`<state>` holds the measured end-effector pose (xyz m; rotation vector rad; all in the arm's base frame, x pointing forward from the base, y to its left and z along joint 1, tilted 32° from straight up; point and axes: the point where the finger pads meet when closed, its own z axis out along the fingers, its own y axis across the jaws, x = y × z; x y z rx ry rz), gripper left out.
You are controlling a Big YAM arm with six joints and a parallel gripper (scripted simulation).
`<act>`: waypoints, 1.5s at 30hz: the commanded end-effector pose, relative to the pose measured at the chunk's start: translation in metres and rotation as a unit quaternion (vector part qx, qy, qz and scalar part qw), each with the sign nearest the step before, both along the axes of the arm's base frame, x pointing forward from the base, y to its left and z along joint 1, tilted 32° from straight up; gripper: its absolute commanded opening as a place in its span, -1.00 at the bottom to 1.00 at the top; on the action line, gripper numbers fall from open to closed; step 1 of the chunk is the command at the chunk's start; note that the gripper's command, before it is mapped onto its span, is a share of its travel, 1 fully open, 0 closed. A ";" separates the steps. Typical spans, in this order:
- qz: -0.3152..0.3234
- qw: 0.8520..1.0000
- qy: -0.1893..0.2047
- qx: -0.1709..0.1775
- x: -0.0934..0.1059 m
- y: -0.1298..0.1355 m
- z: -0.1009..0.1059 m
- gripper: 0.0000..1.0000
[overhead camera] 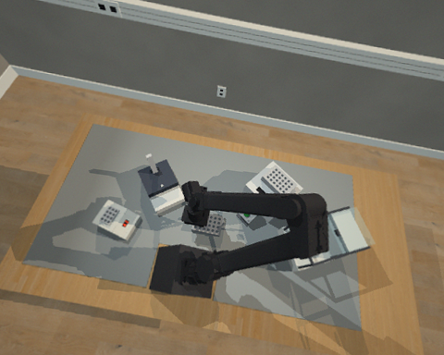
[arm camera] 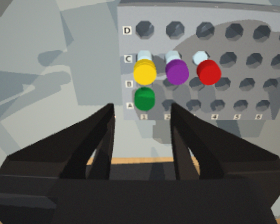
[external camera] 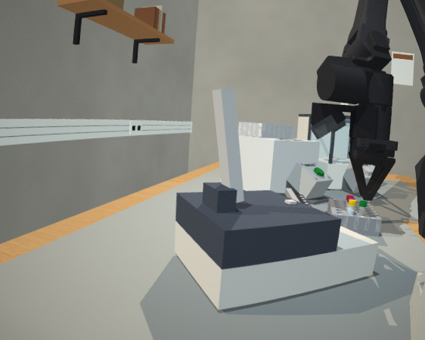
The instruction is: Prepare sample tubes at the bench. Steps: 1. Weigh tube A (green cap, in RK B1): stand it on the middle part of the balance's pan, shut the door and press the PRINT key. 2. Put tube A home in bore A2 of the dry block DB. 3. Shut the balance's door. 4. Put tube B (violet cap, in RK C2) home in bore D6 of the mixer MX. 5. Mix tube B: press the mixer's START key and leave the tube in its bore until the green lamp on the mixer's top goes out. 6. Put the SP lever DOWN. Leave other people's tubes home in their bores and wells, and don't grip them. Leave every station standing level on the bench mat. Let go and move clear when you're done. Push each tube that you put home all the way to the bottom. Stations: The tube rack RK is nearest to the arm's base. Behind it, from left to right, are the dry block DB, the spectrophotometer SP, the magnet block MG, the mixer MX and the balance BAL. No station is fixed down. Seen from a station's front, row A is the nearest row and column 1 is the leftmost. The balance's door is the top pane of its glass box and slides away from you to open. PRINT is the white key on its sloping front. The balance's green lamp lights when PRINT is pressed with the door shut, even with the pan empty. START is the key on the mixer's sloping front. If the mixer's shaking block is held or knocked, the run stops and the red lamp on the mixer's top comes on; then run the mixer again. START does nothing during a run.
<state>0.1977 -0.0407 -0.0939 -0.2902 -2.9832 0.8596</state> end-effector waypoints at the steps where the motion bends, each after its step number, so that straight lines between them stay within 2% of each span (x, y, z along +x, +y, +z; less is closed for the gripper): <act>1: 0.002 1.000 -0.011 0.003 0.010 0.002 0.001 -0.28; 9: 0.002 1.000 -0.011 0.003 0.010 0.002 0.001 -0.28; 15: 0.000 1.000 0.000 0.000 -0.001 -0.005 -0.005 -0.28; 26: 0.000 1.000 0.000 0.000 -0.001 -0.007 -0.009 -0.28; 27: 0.000 1.000 -0.009 0.002 0.007 -0.005 -0.008 -0.28; 34: 0.000 1.000 0.000 0.000 -0.001 -0.009 -0.012 -0.28; 45: 0.000 1.000 -0.003 0.001 0.000 -0.011 -0.015 -0.28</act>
